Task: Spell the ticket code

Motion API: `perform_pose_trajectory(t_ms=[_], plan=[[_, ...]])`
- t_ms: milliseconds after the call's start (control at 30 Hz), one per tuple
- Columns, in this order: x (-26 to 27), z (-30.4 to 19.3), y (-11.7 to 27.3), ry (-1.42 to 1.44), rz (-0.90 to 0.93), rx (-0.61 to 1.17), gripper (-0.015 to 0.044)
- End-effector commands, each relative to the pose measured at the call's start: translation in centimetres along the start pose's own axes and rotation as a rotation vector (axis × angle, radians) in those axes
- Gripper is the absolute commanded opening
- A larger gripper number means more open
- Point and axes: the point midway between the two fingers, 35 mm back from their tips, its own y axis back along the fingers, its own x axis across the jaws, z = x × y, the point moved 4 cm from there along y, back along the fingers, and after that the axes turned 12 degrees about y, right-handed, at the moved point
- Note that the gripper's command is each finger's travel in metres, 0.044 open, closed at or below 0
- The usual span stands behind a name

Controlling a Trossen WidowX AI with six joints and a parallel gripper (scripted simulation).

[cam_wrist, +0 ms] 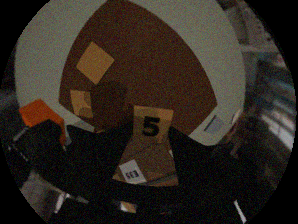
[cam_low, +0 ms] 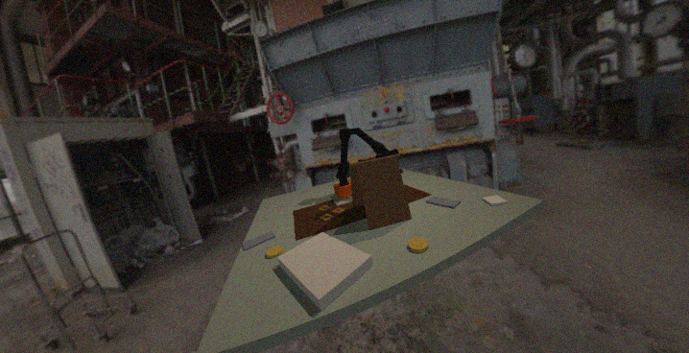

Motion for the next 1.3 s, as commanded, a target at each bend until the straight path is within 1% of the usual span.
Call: perform_pose_trajectory(t_ms=[0, 667, 1267], plan=[[-1.2, -0.3, 0.1, -0.146, -0.04, 0.034, 0.0], [-5.3, -1.7, 1.2, -0.759, -0.236, 0.116, 0.0], [-8.7, -3.0, 2.6, -1.315, -0.458, 0.097, 0.0]])
